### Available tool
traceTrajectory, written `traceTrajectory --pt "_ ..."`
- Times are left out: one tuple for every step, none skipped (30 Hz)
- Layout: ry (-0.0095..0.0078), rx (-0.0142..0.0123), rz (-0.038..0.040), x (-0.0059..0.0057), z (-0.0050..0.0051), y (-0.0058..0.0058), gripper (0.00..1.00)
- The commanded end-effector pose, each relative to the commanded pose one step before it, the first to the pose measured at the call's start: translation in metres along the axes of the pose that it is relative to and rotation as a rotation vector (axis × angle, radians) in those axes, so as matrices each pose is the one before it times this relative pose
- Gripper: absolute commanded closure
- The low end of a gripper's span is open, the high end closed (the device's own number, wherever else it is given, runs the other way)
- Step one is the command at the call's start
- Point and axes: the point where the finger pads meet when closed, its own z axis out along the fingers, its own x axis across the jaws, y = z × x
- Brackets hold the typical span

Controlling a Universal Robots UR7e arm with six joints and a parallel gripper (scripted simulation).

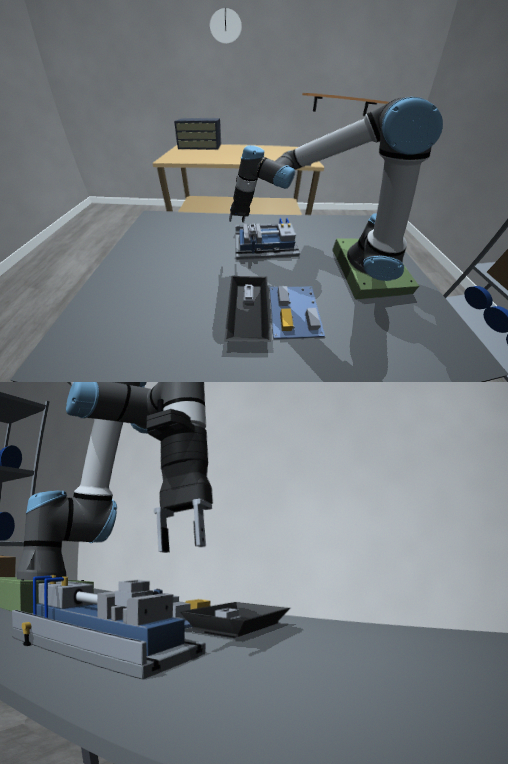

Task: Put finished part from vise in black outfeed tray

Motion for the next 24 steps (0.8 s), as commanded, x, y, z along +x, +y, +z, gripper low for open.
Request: traceTrajectory --pt "0.05409 -0.01518 0.01859 0.01952 -0.00783 -0.00475 0.00" --pt "0.01457 -0.00424 0.00532 0.00578 -0.00188 -0.00090 0.00" --pt "0.01360 -0.00405 0.00492 0.00545 -0.00173 -0.00078 0.00" --pt "0.01263 -0.00384 0.00452 0.00511 -0.00159 -0.00068 0.00" --pt "0.01166 -0.00361 0.00413 0.00476 -0.00145 -0.00058 0.00" --pt "0.01070 -0.00337 0.00376 0.00441 -0.00132 -0.00050 0.00" --pt "0.00975 -0.00312 0.00339 0.00405 -0.00119 -0.00042 0.00" --pt "0.00882 -0.00286 0.00305 0.00369 -0.00106 -0.00036 0.00" --pt "0.00791 -0.00260 0.00271 0.00333 -0.00094 -0.00030 0.00" --pt "0.00703 -0.00233 0.00239 0.00297 -0.00083 -0.00025 0.00" --pt "0.00617 -0.00207 0.00209 0.00262 -0.00072 -0.00021 0.00" --pt "0.00535 -0.00181 0.00180 0.00228 -0.00062 -0.00017 0.00" --pt "0.00457 -0.00156 0.00153 0.00196 -0.00053 -0.00014 0.00" --pt "0.00383 -0.00131 0.00128 0.00164 -0.00044 -0.00011 0.00" --pt "0.00314 -0.00108 0.00104 0.00135 -0.00036 -0.00009 0.00" --pt "0.00000 0.00000 0.00000 0.00000 0.00000 0.00000 0.00" --pt "0.00000 0.00000 0.00000 0.00000 0.00000 0.00000 0.00" --pt "0.00250 -0.00086 0.00083 0.00108 -0.00028 -0.00007 0.00" --pt "0.00192 -0.00067 0.00064 0.00083 -0.00022 -0.00005 0.00" --pt "0.00141 -0.00049 0.00047 0.00061 -0.00016 -0.00004 0.00" --pt "0.00097 -0.00034 0.00032 0.00042 -0.00011 -0.00002 0.00" --pt "0.00060 -0.00021 0.00020 0.00026 -0.00007 -0.00001 0.00" --pt "0.00031 -0.00011 0.00010 0.00014 -0.00004 -0.00001 0.00" --pt "0.00012 -0.00004 0.00004 0.00005 -0.00001 0.00000 0.00"
